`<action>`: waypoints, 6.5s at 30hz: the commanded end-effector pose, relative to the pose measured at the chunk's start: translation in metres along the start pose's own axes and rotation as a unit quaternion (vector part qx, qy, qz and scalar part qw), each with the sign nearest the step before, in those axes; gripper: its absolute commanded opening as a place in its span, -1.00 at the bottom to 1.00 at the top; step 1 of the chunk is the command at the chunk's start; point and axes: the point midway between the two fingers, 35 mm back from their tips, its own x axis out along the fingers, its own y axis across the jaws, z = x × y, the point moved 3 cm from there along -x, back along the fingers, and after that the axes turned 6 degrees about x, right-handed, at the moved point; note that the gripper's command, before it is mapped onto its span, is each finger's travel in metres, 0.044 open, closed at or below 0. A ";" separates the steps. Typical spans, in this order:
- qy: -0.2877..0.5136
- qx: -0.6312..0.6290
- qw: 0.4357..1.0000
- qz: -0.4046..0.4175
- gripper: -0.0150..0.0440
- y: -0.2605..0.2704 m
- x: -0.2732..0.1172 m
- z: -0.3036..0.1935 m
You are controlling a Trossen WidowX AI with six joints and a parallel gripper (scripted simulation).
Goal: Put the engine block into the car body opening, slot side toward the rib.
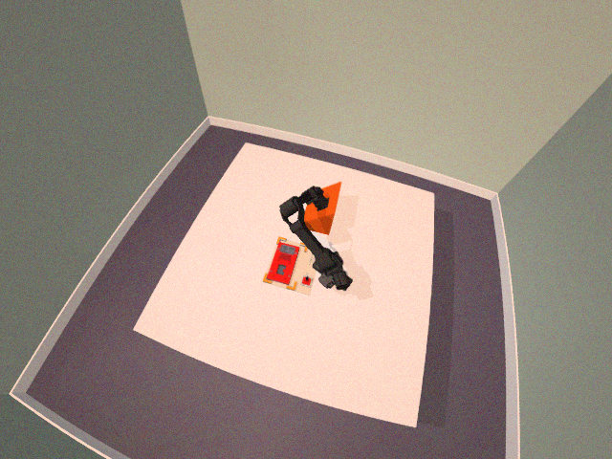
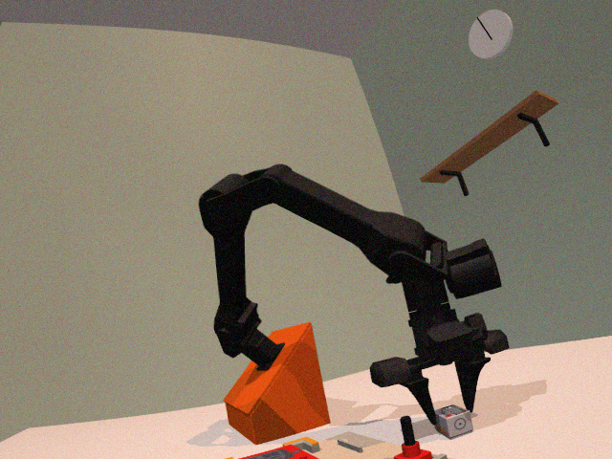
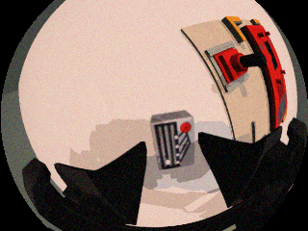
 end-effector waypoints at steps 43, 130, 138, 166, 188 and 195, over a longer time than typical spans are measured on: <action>0.001 -0.007 1.000 0.007 -0.49 0.005 -0.092 0.000; -0.002 -0.185 0.983 0.005 -0.49 -0.167 -0.057 0.122; -0.002 -0.204 0.979 -0.004 -0.49 -0.191 -0.049 0.128; -0.002 -0.216 0.976 -0.006 0.05 -0.197 -0.047 0.129; -0.002 -0.227 0.974 -0.006 0.05 -0.198 -0.047 0.130; -0.002 -0.240 0.971 -0.007 0.05 -0.198 -0.045 0.130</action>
